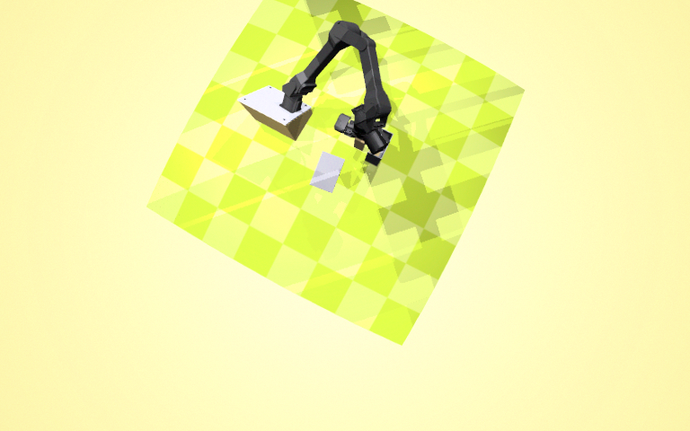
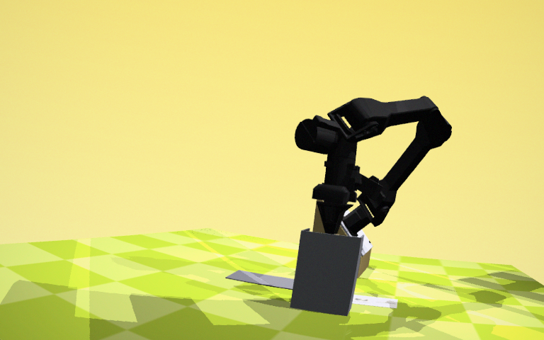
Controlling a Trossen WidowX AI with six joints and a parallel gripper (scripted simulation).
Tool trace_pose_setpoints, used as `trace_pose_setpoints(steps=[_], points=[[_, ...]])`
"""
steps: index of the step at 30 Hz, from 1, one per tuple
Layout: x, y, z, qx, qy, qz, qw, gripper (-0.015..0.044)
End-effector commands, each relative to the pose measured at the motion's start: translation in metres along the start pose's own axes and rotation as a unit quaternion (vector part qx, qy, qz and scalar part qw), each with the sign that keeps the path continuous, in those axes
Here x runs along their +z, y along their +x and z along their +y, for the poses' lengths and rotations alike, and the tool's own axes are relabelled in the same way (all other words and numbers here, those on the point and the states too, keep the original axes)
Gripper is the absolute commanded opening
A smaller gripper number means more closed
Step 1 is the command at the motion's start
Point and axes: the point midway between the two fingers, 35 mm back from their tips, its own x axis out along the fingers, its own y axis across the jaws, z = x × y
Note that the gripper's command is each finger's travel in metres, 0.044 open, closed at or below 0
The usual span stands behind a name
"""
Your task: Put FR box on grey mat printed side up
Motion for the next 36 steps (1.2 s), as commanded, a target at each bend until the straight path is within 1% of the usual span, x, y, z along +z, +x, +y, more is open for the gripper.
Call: trace_pose_setpoints(steps=[1, 36], points=[[-0.011, 0.001, 0.006, 0.003, -0.002, 0.002, 1.0, 0.0152], [-0.074, -0.003, 0.055, 0.005, -0.031, 0.006, 0.999, 0.0152]])
